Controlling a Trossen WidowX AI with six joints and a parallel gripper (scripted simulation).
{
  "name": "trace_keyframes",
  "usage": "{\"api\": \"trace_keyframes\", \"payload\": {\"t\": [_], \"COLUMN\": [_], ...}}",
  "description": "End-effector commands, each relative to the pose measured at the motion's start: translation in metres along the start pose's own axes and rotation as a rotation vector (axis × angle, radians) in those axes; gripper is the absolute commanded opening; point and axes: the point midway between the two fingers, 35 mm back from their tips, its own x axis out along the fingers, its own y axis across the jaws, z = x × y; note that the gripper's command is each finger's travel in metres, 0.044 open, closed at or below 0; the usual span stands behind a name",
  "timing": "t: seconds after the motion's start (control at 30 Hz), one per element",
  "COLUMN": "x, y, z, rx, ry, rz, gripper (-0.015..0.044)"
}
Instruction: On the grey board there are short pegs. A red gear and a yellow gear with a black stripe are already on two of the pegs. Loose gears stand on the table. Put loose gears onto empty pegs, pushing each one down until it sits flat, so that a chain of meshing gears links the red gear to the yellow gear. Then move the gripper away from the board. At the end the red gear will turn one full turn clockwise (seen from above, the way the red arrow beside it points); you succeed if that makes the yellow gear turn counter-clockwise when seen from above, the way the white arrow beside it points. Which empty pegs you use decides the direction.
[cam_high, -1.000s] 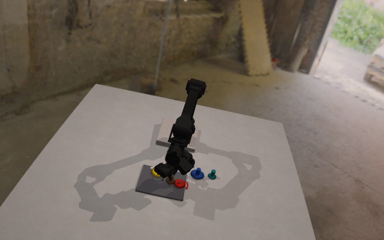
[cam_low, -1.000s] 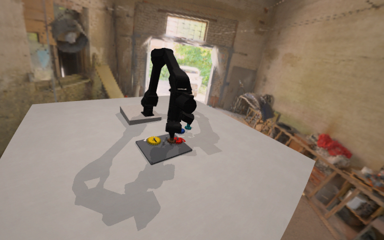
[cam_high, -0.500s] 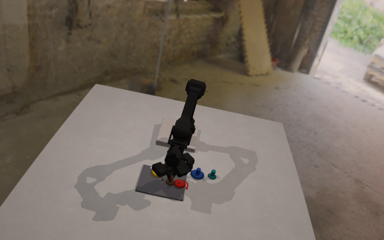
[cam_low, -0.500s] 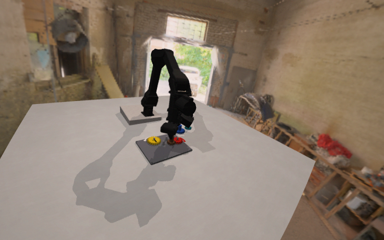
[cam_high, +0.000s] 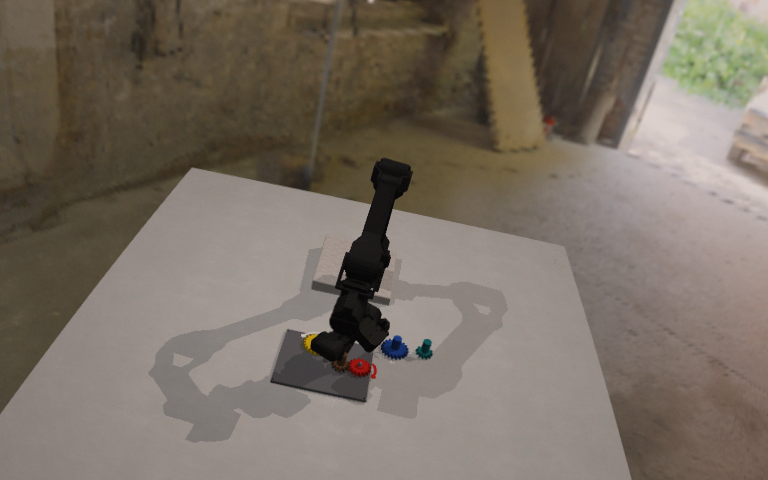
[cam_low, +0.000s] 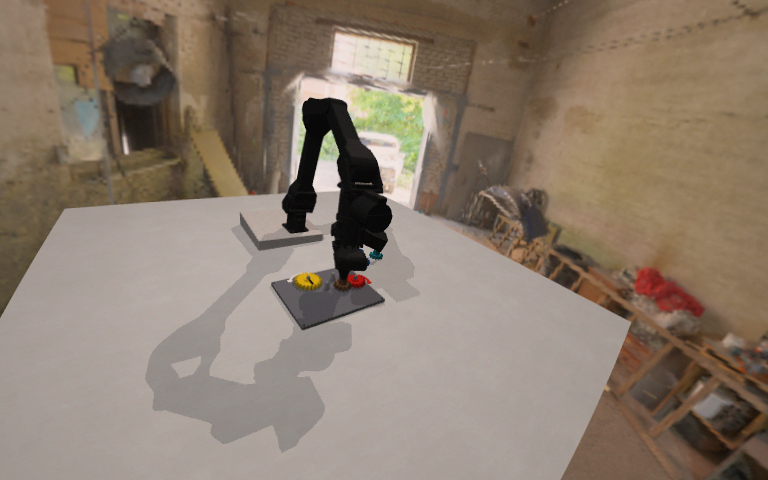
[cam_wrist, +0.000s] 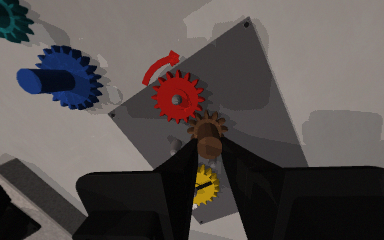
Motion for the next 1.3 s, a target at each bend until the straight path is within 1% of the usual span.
{"api": "trace_keyframes", "payload": {"t": [0.0,0.2,0.57,0.73,0.77,0.93,1.13,1.27], "x": [0.001,0.002,0.004,0.001,0.000,-0.008,-0.043,-0.045], "y": [-0.001,-0.001,0.000,0.000,0.000,-0.001,-0.001,0.000], "z": [0.000,0.000,0.001,0.001,0.002,0.002,0.002,0.002], "rx": [-0.102,-0.067,0.204,0.162,0.151,0.147,0.147,0.147], "ry": [-0.003,-0.003,-0.003,-0.003,-0.003,-0.003,-0.003,-0.003], "rz": [0.000,0.000,0.001,0.001,0.001,0.000,0.000,0.000], "gripper": [0.0000,0.0000,0.0000,0.0131,0.0140,0.0140,0.0140,0.0140]}}
